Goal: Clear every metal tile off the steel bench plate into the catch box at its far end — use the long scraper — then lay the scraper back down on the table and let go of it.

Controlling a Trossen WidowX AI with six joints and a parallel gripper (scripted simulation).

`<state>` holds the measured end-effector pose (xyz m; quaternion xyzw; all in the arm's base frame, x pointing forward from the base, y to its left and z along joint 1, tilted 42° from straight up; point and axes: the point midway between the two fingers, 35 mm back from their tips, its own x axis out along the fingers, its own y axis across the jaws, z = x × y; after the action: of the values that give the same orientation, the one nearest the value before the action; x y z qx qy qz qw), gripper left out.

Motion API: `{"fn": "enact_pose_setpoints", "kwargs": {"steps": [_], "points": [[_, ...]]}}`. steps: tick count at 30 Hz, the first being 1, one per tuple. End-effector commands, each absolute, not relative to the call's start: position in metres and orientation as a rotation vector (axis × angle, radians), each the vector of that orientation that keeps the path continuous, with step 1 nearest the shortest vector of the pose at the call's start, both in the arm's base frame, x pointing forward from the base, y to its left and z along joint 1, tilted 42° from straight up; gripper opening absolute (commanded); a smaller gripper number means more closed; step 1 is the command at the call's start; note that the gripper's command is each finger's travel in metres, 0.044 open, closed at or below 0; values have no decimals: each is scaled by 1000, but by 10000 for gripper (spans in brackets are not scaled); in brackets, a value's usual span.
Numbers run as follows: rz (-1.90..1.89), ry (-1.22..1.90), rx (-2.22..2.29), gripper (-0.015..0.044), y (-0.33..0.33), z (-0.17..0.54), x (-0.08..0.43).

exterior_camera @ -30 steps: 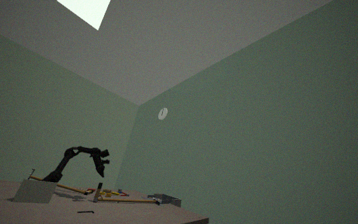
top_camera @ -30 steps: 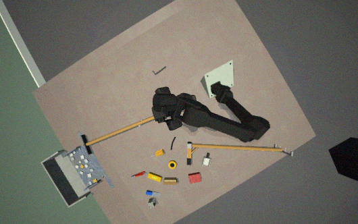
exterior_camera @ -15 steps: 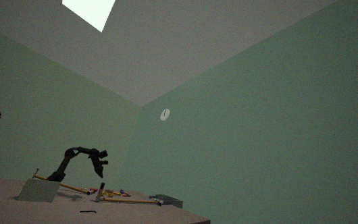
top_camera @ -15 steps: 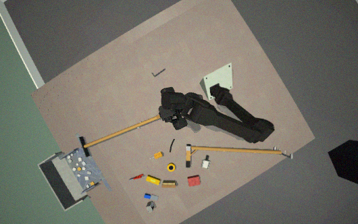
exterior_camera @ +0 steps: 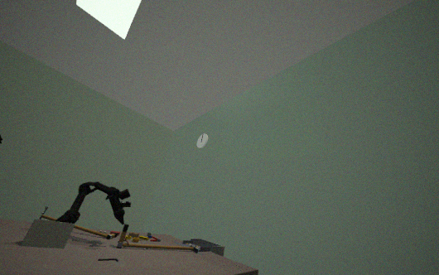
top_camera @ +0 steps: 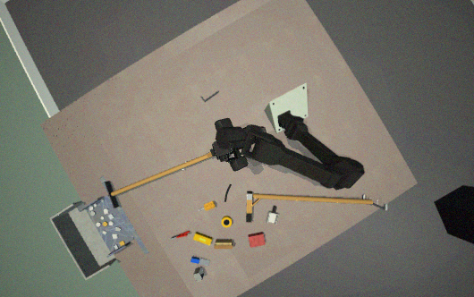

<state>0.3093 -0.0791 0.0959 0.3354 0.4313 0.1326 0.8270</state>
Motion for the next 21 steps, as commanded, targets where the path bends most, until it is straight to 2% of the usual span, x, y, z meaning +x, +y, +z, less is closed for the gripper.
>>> {"fn": "enact_pose_setpoints", "kwargs": {"steps": [1,21], "points": [[275,913,709,440,-78,94,311],[274,917,705,440,-65,74,331]]}}
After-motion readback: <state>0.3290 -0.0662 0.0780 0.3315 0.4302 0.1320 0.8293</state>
